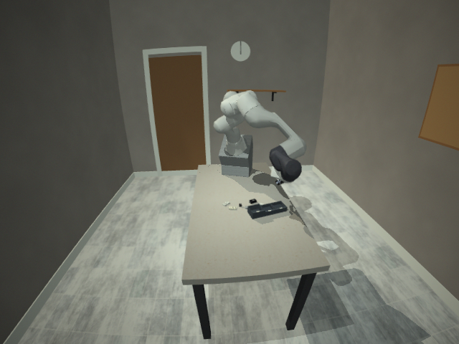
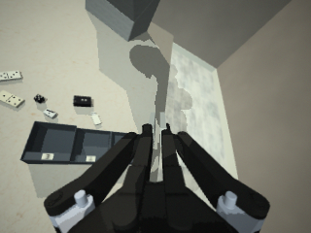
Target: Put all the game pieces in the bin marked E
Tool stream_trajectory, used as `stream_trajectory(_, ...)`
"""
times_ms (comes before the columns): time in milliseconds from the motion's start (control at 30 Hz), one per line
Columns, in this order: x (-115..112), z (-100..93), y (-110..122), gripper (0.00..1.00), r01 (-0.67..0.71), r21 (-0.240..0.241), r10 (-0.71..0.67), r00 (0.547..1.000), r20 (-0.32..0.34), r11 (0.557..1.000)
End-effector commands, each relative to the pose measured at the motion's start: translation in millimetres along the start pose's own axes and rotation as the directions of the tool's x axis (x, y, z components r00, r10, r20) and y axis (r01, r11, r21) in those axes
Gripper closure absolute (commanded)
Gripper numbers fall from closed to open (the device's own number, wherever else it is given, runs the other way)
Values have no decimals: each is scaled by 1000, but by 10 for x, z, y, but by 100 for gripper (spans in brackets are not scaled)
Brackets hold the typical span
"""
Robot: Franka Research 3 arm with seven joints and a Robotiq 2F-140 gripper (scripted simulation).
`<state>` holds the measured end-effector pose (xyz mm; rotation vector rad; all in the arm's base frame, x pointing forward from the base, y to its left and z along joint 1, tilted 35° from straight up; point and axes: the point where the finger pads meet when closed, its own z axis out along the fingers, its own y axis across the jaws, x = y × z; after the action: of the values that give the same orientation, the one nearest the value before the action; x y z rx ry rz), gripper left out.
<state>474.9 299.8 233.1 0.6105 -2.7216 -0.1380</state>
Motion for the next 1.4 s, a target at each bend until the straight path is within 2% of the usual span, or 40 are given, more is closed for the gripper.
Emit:
stream_trajectory(0, 9, -83, -91, 95, 156, 1, -156, 988, 12, 988)
stream_trajectory(133, 12, -123, -136, 95, 207, 3, -207, 978, 19, 978)
stream_trajectory(200, 23, -218, -245, 95, 232, 8, -232, 972, 29, 973)
stream_trajectory(433, 31, -273, -308, 95, 292, 14, -293, 955, 39, 956)
stream_trajectory(533, 37, -313, -355, 95, 351, 19, -352, 935, 45, 936)
stream_trajectory(600, 54, -406, -465, 95, 377, 26, -378, 924, 54, 926)
stream_trajectory(733, 54, -406, -465, 95, 418, 30, -419, 906, 56, 908)
stream_trajectory(800, 75, -499, -575, 95, 445, 39, -447, 892, 64, 895)
stream_trajectory(1000, 89, -551, -639, 95, 489, 50, -492, 868, 70, 871)
stream_trajectory(1100, 99, -591, -686, 95, 541, 59, -544, 836, 73, 839)
stream_trajectory(1167, 127, -682, -797, 95, 561, 69, -566, 821, 78, 825)
stream_trajectory(1300, 127, -682, -797, 95, 601, 76, -606, 792, 77, 796)
stream_trajectory(1367, 158, -771, -908, 95, 620, 88, -626, 775, 81, 779)
